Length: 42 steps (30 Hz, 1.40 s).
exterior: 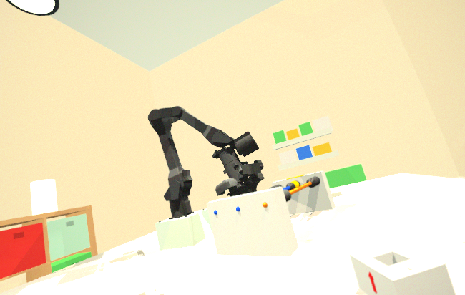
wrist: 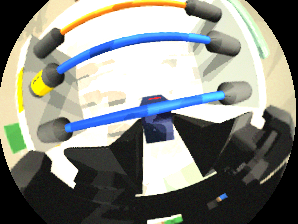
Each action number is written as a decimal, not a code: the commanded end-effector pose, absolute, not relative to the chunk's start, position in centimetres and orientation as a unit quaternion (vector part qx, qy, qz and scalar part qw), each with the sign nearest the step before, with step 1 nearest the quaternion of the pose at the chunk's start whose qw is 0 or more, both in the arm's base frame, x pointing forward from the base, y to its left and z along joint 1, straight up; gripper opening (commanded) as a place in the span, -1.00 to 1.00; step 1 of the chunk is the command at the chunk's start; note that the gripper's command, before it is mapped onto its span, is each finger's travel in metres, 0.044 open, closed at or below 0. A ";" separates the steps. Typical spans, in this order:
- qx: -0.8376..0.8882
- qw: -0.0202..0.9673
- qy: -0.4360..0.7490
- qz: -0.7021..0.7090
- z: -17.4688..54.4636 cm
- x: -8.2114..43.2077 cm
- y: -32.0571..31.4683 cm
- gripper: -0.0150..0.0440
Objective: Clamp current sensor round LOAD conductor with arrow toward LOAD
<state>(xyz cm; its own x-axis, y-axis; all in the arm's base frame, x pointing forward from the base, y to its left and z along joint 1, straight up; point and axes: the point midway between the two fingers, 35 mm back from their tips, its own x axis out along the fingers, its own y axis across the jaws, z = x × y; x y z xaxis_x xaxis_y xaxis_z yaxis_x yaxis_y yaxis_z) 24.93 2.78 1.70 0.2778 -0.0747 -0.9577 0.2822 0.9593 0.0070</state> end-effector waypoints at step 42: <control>0.088 0.790 0.596 -0.110 1.0 18.4 4.4 -0.49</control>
<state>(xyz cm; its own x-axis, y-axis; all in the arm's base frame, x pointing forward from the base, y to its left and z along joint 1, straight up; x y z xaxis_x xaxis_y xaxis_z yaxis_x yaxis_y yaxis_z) 18.97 4.39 1.56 0.2884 -0.0730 -0.9547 0.2789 0.9603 0.0109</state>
